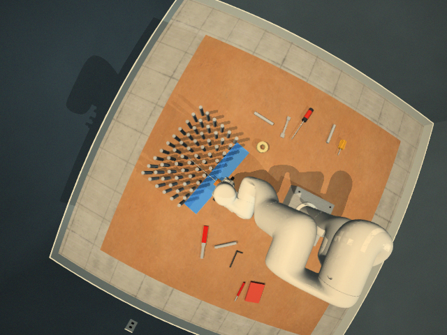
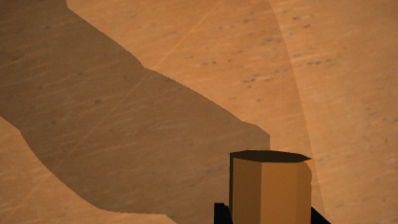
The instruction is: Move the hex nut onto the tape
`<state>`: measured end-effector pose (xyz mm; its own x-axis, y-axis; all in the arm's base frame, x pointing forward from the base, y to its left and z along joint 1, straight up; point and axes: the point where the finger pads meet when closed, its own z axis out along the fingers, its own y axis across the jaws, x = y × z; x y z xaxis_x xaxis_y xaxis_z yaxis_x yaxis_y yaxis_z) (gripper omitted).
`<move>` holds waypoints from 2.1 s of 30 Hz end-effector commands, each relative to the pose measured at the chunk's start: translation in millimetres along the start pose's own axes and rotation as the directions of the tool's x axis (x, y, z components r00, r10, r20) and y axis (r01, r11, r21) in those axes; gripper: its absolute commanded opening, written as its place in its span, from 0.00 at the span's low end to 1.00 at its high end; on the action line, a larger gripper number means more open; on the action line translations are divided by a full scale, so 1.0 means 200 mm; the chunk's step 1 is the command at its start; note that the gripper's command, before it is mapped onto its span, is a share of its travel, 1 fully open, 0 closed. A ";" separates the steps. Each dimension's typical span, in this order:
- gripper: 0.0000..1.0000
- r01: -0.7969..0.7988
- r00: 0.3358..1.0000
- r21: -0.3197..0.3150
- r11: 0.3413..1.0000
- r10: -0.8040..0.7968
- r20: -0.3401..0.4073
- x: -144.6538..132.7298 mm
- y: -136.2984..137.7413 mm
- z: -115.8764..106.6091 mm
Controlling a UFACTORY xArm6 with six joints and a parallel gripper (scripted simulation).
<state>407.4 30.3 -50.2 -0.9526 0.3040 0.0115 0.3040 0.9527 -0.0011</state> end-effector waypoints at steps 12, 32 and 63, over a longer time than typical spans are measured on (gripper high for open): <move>0.00 0.000 1.000 -0.001 1.000 0.000 0.003 -0.01 0.01 0.00; 0.00 0.000 1.000 -0.001 1.000 0.000 0.003 -0.01 0.01 0.03; 0.00 0.000 1.000 -0.001 1.000 0.000 0.003 0.00 0.01 0.03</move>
<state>406.4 31.3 -57.5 -0.9526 0.3039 0.0117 0.3039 0.9527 -0.0012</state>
